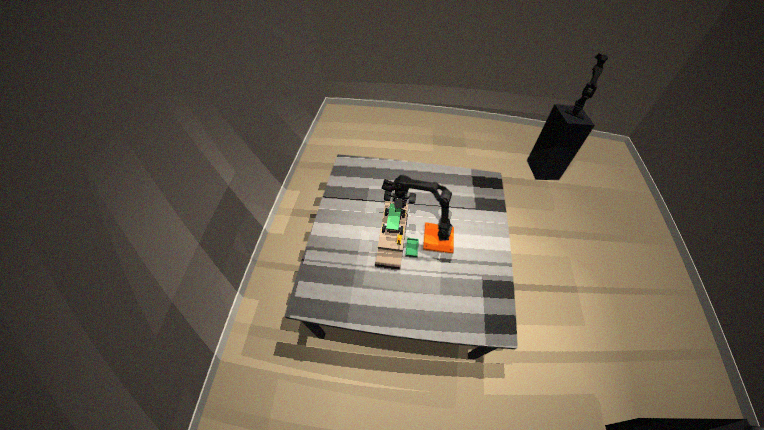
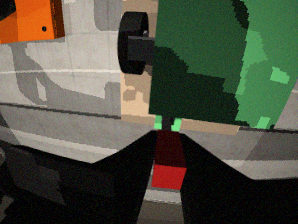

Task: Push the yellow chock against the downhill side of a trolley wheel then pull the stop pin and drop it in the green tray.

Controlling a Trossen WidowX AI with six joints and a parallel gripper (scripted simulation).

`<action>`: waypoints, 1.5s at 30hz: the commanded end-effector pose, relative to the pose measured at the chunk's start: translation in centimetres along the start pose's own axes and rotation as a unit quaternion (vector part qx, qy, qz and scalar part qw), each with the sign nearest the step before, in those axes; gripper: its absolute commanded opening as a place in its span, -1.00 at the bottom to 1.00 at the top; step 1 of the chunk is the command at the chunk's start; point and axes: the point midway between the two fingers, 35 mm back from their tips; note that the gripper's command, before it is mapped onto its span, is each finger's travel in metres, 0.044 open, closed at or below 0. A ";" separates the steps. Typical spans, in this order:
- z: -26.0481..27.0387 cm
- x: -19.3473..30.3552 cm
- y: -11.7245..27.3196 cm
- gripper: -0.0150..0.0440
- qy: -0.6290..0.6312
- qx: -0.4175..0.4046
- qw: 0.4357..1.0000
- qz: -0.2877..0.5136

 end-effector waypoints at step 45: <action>-0.5 2.3 1.8 -0.49 -0.004 0.002 1.000 0.003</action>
Point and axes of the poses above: the point midway between the two fingers, 35 mm back from their tips, its own y axis back along the fingers, its own z axis across the jaws, x = y × z, and after that the axes turned 8 degrees about -y, right-handed
